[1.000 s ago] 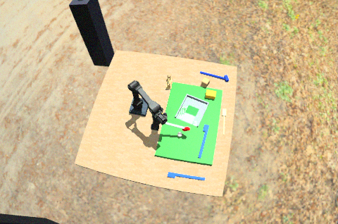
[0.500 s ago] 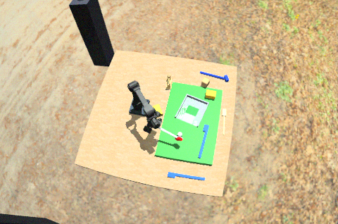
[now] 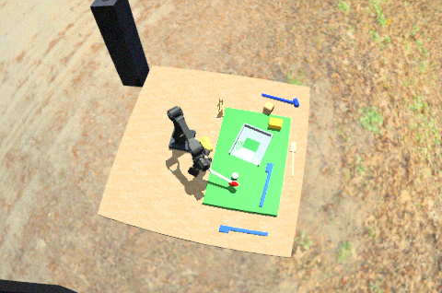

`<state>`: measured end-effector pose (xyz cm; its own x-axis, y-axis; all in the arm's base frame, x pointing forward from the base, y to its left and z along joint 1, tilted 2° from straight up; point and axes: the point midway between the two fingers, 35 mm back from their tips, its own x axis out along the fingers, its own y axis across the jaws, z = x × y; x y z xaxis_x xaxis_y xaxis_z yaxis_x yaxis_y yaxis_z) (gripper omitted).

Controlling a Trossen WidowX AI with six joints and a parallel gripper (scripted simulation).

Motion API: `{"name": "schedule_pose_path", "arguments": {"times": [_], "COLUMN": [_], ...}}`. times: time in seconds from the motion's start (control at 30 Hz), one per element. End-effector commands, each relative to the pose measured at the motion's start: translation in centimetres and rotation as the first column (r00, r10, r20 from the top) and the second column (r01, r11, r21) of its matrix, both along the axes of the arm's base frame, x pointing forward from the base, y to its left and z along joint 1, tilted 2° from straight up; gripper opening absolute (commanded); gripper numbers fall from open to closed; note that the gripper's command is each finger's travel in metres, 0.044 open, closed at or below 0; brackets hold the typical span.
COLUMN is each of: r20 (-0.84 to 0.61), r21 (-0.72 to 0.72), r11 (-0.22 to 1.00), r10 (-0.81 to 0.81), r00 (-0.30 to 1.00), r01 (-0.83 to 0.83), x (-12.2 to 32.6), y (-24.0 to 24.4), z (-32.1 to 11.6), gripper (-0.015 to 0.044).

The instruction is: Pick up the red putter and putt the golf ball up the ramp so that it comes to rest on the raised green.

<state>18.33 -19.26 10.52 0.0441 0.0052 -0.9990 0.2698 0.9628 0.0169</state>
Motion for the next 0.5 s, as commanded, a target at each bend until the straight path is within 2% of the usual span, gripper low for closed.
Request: {"name": "schedule_pose_path", "arguments": {"times": [0.0,0.47], "r20": [0.004,0.004], "r21": [-0.004,-0.004], "r11": [1.000,1.000], "r10": [-0.003,-0.003], "r00": [1.000,1.000], "r01": [0.003,0.003], "x": [0.1,0.2], "y": [-0.1,-0.1], "z": [-0.5,-2.7], "gripper": [0.0000,0.0000]}}
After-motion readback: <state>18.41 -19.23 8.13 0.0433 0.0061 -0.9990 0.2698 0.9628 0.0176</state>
